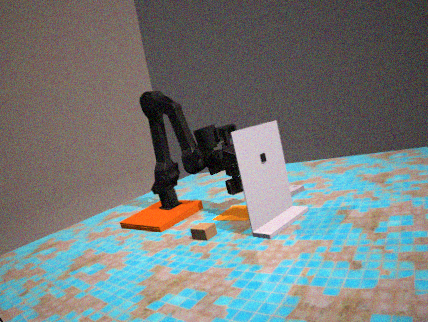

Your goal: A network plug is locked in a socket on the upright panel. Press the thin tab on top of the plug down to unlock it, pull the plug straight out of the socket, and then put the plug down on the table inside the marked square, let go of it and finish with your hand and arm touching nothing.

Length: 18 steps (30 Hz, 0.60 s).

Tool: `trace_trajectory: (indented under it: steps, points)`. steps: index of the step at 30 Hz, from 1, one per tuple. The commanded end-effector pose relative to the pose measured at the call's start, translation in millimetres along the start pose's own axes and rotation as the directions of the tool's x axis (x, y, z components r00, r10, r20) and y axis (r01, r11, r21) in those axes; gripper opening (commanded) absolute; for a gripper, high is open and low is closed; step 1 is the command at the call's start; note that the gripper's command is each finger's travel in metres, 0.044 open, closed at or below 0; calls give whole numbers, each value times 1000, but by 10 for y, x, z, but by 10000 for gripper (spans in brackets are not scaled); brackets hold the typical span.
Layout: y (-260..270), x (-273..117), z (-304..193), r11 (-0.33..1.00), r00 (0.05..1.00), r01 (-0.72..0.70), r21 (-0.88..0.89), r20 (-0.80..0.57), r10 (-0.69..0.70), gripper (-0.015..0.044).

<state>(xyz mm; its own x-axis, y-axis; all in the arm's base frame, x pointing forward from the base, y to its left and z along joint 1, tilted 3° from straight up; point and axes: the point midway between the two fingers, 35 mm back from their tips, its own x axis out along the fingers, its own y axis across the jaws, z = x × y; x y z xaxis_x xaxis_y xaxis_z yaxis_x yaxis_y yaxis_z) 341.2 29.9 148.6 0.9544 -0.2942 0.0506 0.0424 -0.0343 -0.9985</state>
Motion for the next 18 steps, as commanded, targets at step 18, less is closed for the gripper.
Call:
trace_trajectory:
  steps: [18]
  points:
    - [13,-170,-22,1000,1000,-4,-5,-3,4,0]
